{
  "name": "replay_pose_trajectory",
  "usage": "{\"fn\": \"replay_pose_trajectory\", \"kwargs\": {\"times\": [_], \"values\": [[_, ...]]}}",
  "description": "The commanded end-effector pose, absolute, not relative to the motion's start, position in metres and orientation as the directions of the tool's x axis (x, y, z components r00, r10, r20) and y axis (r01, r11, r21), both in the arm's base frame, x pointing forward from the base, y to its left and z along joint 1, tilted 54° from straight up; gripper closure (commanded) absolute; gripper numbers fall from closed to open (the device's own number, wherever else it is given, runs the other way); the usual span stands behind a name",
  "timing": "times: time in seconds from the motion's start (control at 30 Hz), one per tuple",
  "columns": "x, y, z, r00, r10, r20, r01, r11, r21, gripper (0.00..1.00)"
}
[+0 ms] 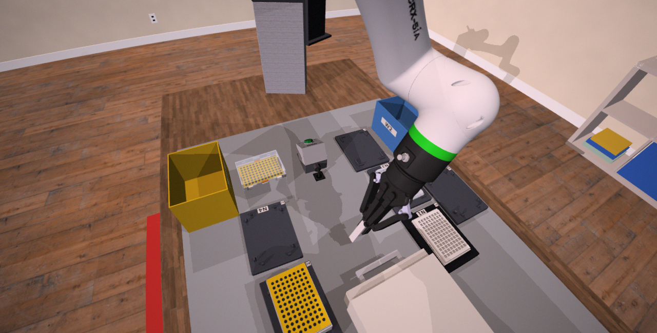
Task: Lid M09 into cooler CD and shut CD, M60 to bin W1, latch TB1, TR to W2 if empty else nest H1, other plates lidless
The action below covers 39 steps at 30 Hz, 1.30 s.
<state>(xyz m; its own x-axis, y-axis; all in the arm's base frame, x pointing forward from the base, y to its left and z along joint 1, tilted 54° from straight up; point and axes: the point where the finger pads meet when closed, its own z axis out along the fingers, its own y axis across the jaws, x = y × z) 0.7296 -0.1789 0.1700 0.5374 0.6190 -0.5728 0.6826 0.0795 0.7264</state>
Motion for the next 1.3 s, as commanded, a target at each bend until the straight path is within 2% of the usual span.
{"fn": "replay_pose_trajectory", "kwargs": {"times": [0.0, 1.27], "values": [[0.726, -0.176, 0.173, 0.537, 0.619, -0.573, 0.682, 0.08, 0.727, 1.0], [0.697, -0.157, 0.198, 0.537, 0.619, -0.573, 0.682, 0.08, 0.727, 1.0]]}}
